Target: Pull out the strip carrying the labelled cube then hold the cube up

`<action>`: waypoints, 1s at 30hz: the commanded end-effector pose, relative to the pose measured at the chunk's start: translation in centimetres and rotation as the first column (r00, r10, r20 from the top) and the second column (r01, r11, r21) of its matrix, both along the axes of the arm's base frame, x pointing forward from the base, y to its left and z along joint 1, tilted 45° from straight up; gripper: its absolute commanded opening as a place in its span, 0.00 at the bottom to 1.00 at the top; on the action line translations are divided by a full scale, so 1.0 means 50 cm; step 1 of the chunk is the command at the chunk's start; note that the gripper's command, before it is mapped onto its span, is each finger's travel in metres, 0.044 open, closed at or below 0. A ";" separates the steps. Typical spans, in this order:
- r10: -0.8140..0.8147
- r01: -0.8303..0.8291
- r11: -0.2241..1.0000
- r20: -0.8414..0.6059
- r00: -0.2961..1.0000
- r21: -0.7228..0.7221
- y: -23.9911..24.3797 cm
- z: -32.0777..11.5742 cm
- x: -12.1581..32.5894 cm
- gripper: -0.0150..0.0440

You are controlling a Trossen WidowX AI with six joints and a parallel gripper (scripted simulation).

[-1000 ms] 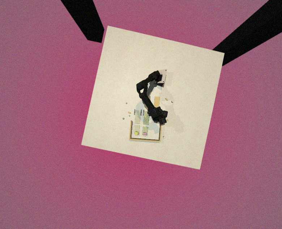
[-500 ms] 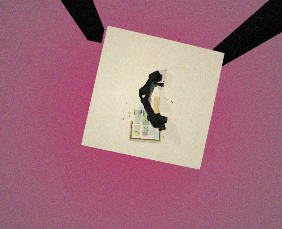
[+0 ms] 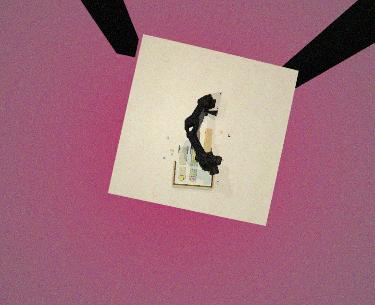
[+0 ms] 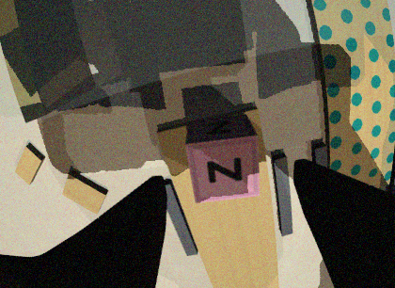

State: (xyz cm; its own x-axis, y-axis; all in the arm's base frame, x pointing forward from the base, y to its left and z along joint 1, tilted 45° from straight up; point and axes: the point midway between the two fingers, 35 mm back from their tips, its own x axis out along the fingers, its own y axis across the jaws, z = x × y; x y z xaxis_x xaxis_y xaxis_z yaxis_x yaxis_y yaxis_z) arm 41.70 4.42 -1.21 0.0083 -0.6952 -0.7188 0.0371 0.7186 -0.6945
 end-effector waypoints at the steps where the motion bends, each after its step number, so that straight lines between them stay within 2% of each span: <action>1: 0.006 -0.006 1.000 -0.012 1.000 -0.007 -0.008 -0.013 -0.005 0.68; 23: 0.005 -0.006 1.000 -0.011 1.000 -0.009 -0.051 -0.056 -0.007 0.68; 26: -0.002 0.002 1.000 -0.003 1.000 -0.004 -0.051 -0.051 -0.003 0.54; 30: -0.002 0.002 1.000 -0.003 1.000 -0.004 -0.051 -0.051 -0.003 0.50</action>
State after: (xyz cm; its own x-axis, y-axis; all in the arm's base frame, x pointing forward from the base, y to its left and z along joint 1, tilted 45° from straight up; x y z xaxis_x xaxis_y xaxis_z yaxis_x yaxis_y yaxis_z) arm 41.54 1.88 -3.80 0.0046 -0.6980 -0.7161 0.0355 0.7157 -0.6975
